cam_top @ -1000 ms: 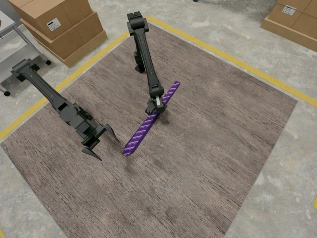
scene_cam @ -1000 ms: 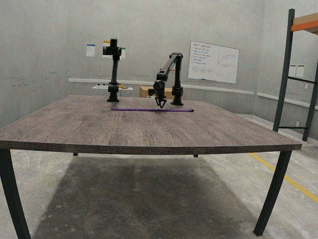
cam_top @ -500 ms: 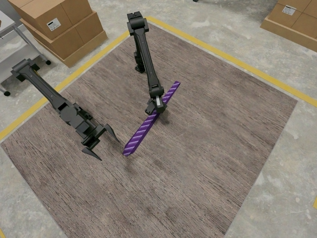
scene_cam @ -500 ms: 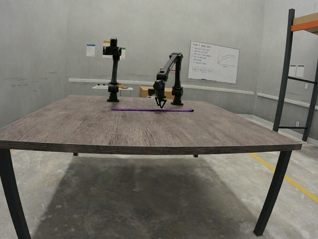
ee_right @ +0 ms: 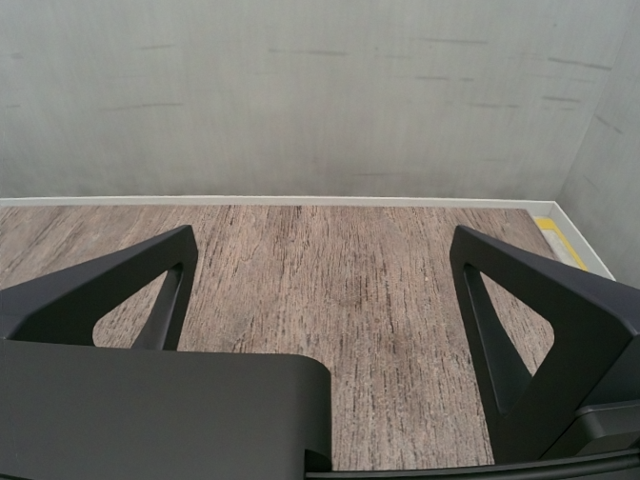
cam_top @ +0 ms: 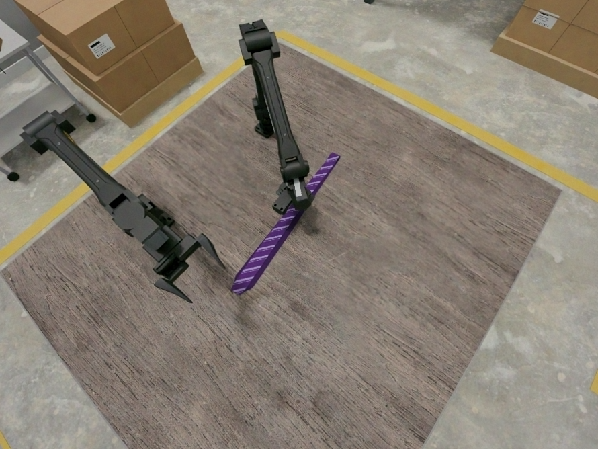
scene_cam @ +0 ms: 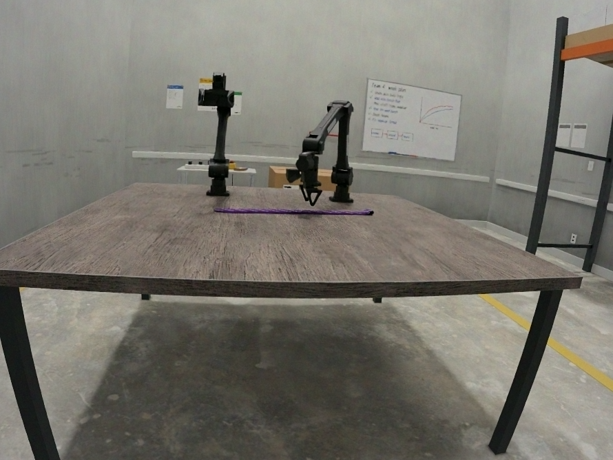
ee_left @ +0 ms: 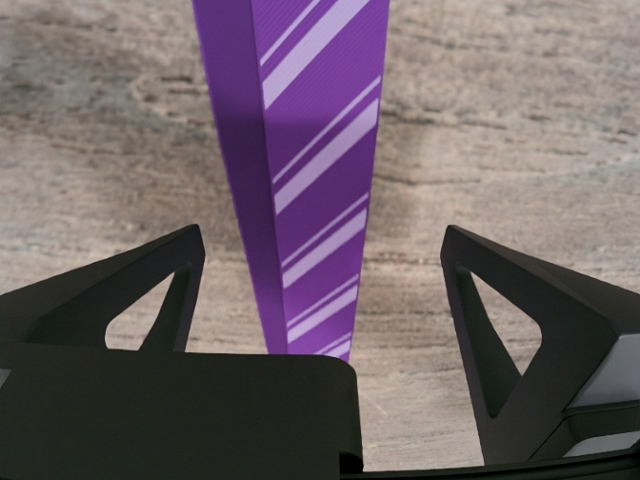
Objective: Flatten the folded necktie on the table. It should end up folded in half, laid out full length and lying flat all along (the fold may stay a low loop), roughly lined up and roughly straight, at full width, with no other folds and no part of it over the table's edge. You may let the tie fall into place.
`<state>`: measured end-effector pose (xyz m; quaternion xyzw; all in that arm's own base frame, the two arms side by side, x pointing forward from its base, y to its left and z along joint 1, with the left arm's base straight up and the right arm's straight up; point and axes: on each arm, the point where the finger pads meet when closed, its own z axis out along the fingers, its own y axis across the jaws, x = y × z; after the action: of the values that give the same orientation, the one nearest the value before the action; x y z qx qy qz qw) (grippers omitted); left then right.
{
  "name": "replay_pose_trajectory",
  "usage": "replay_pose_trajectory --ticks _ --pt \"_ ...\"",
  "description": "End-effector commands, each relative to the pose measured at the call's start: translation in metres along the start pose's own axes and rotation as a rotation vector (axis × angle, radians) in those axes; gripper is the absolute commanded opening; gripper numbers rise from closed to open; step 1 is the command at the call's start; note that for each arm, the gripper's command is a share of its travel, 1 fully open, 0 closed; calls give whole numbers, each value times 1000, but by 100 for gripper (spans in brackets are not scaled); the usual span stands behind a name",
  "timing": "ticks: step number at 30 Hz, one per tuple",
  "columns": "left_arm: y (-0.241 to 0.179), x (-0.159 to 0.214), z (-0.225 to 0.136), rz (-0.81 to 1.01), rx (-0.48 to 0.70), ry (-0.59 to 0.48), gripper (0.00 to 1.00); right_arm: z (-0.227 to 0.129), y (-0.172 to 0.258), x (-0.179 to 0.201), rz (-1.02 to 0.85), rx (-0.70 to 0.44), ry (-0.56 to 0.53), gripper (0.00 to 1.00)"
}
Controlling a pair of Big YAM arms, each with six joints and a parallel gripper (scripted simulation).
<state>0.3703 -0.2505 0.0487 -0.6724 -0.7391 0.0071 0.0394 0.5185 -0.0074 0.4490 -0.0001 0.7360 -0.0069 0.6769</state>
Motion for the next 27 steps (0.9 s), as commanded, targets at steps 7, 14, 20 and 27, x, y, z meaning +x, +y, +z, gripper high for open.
replay_pose_trajectory --ticks 7,14,20,27 --pt "4 -4 -50 -2 -63 -49 93 -1 7 -32 11 -10 -63 100" --pt "4 -4 -50 -2 -63 -49 93 -1 7 -32 11 -10 -63 100" --pt "4 -4 -50 -2 -63 -49 93 -1 7 -32 11 -10 -63 100" --pt "4 -4 -50 -2 -63 -49 93 -1 7 -32 11 -10 -63 100"
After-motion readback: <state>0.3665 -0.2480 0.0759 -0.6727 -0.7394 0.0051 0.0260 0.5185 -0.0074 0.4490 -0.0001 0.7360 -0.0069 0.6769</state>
